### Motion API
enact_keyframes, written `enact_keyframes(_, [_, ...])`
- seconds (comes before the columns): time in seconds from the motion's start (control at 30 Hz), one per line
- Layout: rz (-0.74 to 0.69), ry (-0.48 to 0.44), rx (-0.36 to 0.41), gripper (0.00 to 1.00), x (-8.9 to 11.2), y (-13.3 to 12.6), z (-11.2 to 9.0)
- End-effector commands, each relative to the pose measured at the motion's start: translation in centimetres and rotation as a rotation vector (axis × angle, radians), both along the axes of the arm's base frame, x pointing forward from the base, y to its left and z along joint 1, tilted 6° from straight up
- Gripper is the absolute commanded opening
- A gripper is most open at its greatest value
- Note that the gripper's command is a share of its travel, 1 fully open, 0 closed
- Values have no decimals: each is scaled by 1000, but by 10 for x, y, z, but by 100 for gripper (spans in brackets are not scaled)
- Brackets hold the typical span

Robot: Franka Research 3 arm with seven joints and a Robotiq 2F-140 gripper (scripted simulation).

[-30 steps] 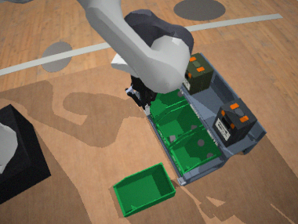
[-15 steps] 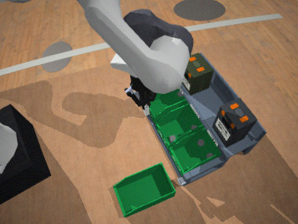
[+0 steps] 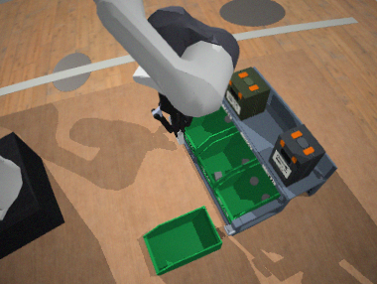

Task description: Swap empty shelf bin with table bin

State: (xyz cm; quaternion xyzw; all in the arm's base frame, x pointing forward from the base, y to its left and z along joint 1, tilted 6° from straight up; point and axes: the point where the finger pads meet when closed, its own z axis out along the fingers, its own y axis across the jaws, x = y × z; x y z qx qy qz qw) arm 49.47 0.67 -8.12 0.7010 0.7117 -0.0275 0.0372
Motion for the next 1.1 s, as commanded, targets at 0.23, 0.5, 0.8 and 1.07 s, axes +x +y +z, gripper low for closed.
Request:
enact_keyframes(0.23, [17,-3,-7,0,-3,-2,4])
enact_keyframes(0.5, [17,-3,-7,0,-4,1,30])
enact_keyframes(0.8, [17,-3,-7,0,-4,4,64])
enact_keyframes(1.07, [17,-3,-7,0,-4,4,64])
